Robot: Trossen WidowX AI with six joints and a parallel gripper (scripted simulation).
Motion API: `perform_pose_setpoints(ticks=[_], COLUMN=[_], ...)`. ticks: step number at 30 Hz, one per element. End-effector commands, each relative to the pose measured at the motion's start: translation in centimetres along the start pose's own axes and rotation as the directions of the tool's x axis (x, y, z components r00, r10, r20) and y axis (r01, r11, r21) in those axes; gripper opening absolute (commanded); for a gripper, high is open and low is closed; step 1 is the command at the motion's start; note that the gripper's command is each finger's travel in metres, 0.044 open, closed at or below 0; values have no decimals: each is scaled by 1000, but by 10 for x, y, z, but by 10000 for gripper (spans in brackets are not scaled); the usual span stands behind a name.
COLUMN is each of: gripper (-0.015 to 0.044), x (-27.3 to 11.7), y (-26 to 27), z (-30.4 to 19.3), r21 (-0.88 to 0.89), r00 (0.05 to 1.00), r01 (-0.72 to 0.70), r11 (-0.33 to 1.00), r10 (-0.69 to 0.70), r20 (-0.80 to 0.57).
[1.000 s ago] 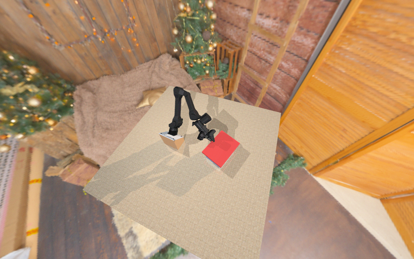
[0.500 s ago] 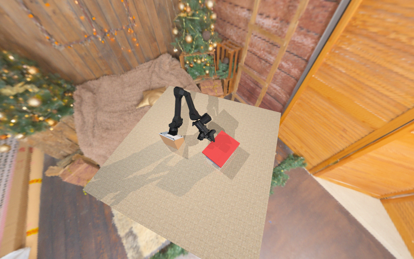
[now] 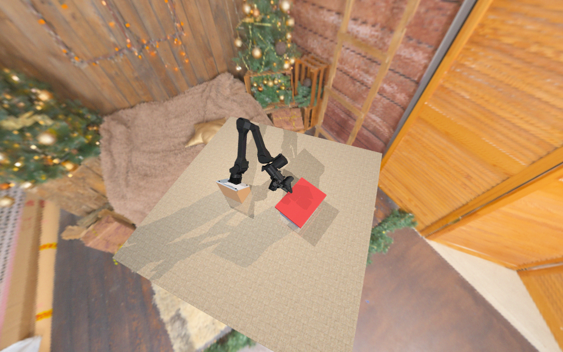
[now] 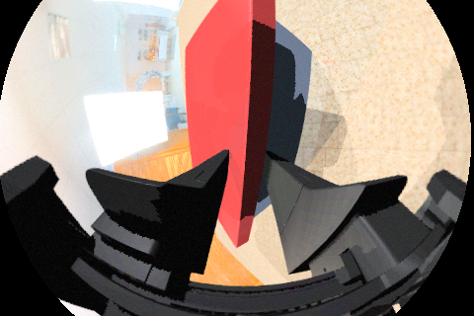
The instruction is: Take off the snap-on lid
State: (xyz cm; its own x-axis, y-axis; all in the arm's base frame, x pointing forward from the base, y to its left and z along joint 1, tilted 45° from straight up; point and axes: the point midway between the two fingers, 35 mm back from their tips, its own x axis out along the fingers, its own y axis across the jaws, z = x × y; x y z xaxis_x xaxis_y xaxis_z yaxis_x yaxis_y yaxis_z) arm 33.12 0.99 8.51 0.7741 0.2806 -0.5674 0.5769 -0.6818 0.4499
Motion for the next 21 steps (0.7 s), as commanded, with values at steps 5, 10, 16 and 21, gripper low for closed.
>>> perform_pose_setpoints(ticks=[5,10,16,21], gripper=[0,0,0,0], x=[-4,-7,-11,-14], y=[5,10,17,23], z=[0,0,0,0], r21=[3,2,2,2], r00=[1000,1000,1000,1000], r01=[2,2,2,2], r11=[1000,1000,1000,1000], r10=[-2,-2,-2,-2], r20=[5,5,5,5])
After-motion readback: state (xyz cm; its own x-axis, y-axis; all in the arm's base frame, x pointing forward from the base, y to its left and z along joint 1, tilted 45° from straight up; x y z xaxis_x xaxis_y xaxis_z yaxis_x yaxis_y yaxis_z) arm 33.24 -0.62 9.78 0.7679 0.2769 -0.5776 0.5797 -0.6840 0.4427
